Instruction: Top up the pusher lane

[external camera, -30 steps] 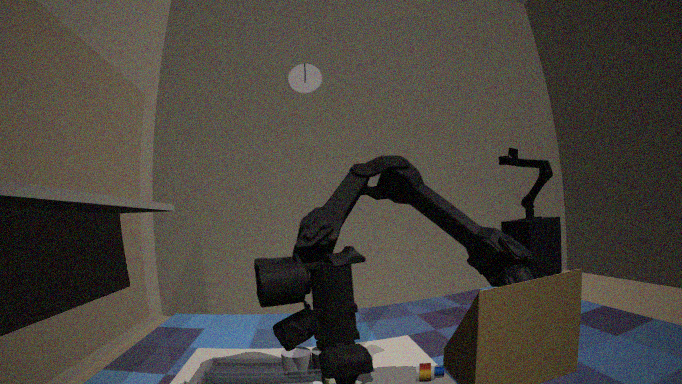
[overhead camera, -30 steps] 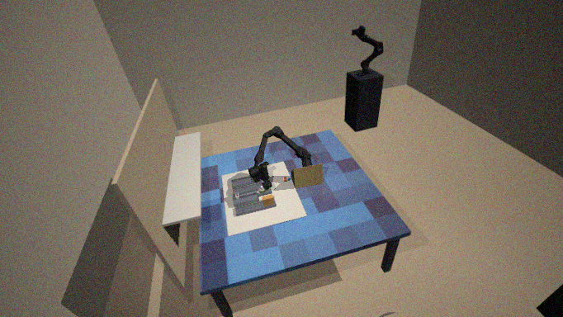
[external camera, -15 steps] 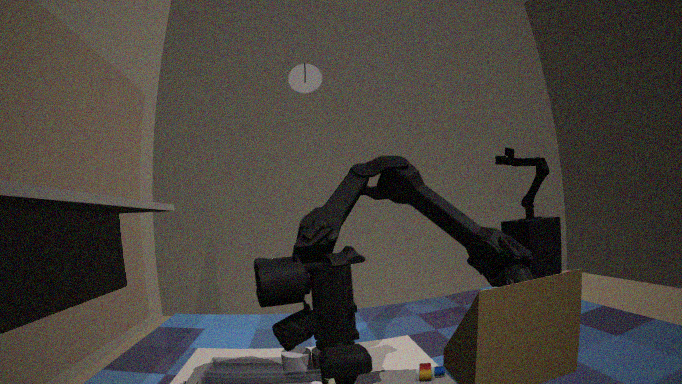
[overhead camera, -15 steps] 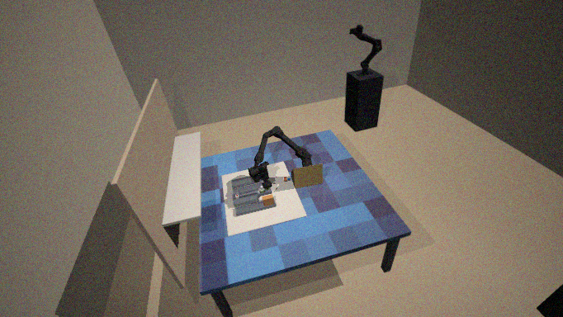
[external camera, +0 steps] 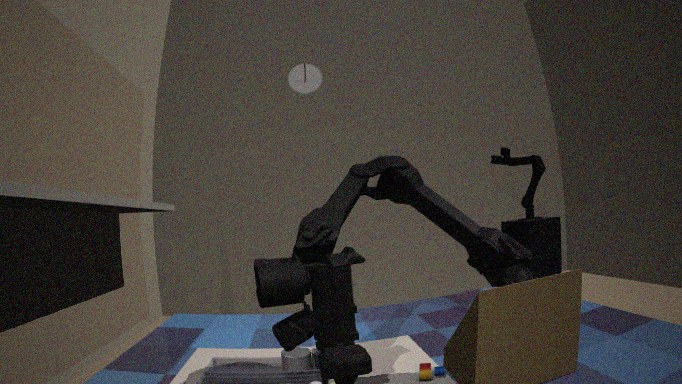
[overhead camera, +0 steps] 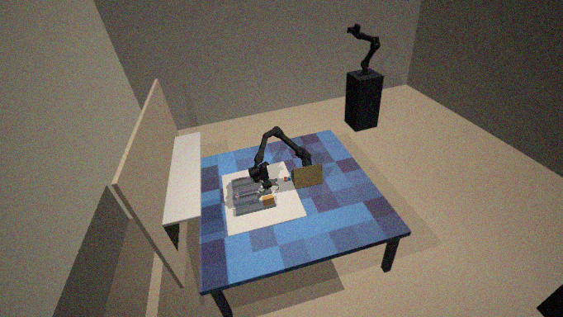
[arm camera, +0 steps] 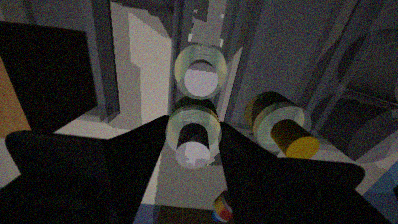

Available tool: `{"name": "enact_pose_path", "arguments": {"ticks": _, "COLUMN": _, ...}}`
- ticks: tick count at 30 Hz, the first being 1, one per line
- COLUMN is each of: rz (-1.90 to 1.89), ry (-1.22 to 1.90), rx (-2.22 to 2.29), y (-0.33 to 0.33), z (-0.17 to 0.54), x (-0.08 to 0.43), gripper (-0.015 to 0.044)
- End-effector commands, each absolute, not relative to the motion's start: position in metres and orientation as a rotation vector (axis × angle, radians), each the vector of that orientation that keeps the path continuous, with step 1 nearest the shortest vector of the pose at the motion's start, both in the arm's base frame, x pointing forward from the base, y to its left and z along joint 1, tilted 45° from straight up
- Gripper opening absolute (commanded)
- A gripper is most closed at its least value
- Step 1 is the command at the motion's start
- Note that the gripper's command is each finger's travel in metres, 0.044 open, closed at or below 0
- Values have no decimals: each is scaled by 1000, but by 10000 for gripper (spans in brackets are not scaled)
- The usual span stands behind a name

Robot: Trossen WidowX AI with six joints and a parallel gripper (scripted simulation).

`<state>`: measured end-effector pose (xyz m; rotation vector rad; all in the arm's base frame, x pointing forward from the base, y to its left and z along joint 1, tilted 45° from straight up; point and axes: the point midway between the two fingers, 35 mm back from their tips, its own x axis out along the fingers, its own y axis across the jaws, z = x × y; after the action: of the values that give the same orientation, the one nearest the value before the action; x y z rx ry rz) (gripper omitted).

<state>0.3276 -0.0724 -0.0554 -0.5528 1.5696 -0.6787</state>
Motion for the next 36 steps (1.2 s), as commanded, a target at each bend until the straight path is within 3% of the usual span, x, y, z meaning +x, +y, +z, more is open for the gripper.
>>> {"name": "enact_pose_path", "arguments": {"ticks": 1, "rz": -685, "ry": 1546, "rx": -551, "y": -73, "z": -54, "x": 334, "gripper": 0}}
{"name": "enact_pose_path", "arguments": {"ticks": 36, "rz": -685, "ry": 1546, "rx": -551, "y": -75, "z": -56, "x": 337, "gripper": 0}}
